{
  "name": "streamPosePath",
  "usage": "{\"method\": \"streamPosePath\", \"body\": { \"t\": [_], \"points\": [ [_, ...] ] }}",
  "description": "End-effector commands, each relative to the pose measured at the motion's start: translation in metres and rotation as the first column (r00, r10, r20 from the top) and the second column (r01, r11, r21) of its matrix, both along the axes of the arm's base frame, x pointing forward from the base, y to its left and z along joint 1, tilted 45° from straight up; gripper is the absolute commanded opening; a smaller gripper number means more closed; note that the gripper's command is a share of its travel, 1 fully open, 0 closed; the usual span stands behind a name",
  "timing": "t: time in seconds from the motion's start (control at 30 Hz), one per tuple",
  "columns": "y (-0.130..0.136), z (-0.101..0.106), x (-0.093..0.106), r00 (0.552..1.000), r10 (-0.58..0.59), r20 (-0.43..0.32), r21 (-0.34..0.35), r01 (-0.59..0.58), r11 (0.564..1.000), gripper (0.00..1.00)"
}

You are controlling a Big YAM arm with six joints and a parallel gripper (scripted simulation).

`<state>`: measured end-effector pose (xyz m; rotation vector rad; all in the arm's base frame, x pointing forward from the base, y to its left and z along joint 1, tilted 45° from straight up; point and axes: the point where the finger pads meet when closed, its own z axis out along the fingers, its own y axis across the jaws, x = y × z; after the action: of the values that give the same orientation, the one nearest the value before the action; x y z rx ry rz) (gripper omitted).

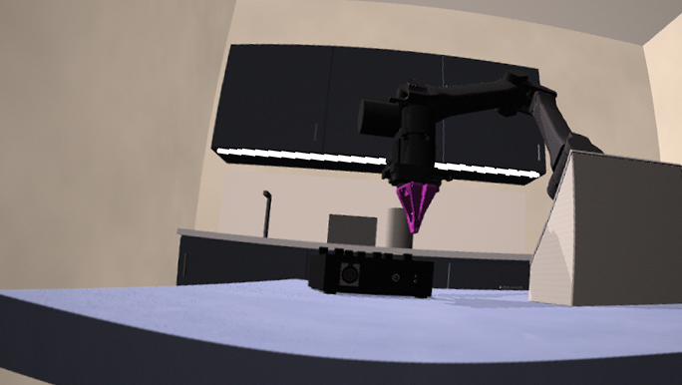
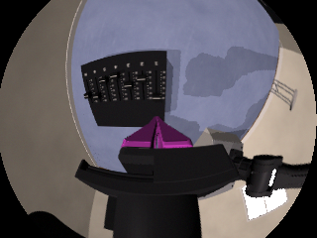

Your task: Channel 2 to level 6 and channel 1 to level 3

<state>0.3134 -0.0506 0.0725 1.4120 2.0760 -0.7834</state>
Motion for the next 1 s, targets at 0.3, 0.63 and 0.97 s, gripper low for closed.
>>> {"method": "streamPosePath", "body": {
  "t": [0.3, 0.63, 0.97],
  "points": [
    [-0.001, 0.002, 0.011, 1.0, -0.001, 0.02, 0.006, 0.001, 1.0, 0.0],
    [-0.005, -0.005, 0.003, 1.0, -0.002, 0.0, 0.001, 0.002, 1.0, 0.0],
    [-0.01, -0.009, 0.004, 1.0, -0.002, 0.0, 0.0, 0.002, 1.0, 0.0]
  ]
}}
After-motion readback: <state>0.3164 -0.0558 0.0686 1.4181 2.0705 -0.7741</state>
